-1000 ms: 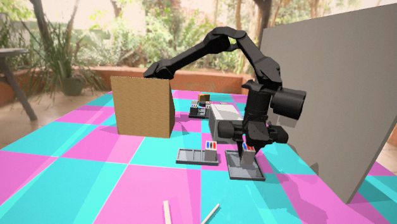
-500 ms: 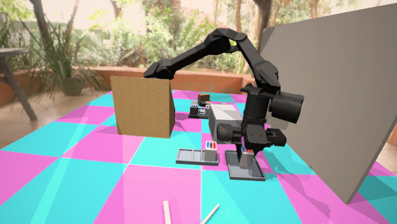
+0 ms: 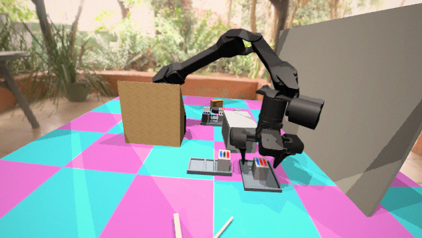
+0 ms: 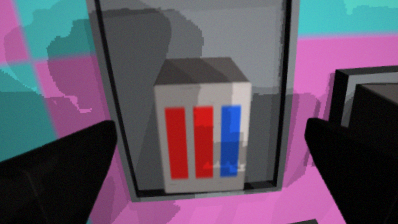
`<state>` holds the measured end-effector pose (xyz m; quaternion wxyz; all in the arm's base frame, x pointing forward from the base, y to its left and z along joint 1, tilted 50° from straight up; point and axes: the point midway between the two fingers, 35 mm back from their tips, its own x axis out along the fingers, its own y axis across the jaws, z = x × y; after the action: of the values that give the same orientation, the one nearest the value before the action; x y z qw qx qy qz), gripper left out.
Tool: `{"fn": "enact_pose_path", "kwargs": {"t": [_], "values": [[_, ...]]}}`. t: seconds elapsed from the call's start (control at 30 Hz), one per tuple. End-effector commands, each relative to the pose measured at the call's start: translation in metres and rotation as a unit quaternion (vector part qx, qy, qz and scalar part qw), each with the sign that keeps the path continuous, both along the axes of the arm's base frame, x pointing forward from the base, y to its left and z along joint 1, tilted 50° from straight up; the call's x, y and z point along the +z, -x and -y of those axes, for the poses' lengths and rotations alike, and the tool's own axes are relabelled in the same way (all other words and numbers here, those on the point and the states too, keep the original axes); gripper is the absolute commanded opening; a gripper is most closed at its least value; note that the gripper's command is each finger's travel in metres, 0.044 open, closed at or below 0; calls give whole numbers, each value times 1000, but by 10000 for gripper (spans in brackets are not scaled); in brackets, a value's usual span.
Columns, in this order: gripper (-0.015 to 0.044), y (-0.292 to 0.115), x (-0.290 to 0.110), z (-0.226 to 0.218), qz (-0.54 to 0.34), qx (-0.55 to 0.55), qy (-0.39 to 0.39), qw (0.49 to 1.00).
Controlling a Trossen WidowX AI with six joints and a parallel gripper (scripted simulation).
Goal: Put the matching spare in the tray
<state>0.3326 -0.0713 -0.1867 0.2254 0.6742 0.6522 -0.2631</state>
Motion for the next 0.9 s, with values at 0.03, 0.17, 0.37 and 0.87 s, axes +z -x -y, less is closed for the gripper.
{"fn": "enact_pose_path", "kwargs": {"t": [0.03, 0.17, 0.37, 0.87], "values": [[440, -2, 44, 58, 10, -9, 9, 1000], [440, 2, 63, 78, 9, -10, 7, 1000], [440, 0, 58, 77, 14, -21, 9, 1000], [440, 0, 58, 77, 14, -21, 9, 1000]]}}
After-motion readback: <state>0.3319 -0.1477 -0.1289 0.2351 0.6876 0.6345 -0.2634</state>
